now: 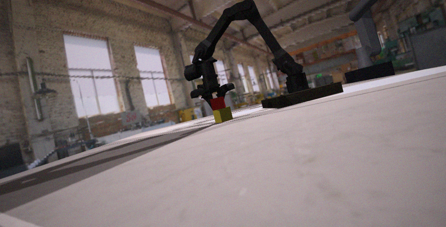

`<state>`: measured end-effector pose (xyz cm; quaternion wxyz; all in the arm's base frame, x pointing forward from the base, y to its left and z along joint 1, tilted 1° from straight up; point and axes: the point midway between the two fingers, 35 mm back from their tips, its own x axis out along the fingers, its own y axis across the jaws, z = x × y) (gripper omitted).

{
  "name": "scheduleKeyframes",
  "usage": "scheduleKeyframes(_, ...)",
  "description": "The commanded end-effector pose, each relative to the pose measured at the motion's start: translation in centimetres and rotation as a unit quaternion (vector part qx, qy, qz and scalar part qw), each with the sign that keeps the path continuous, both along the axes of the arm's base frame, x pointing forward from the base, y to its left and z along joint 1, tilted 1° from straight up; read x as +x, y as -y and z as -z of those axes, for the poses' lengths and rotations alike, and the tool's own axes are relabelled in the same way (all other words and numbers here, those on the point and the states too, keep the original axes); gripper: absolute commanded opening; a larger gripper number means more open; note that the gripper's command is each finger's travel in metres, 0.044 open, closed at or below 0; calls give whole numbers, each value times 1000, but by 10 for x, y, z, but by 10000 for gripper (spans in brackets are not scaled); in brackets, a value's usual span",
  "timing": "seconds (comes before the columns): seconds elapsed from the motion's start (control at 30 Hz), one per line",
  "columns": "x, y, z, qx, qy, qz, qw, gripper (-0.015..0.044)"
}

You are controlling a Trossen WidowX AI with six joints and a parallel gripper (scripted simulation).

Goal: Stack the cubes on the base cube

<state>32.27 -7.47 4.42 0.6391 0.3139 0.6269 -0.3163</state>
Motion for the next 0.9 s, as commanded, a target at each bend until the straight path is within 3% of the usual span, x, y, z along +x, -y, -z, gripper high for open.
scheduleKeyframes(0.0,2,1,-14,-3,5,1,1000,105)
scheduleKeyframes(0.87,-4,-2,-92,-3,5,1,1000,105)
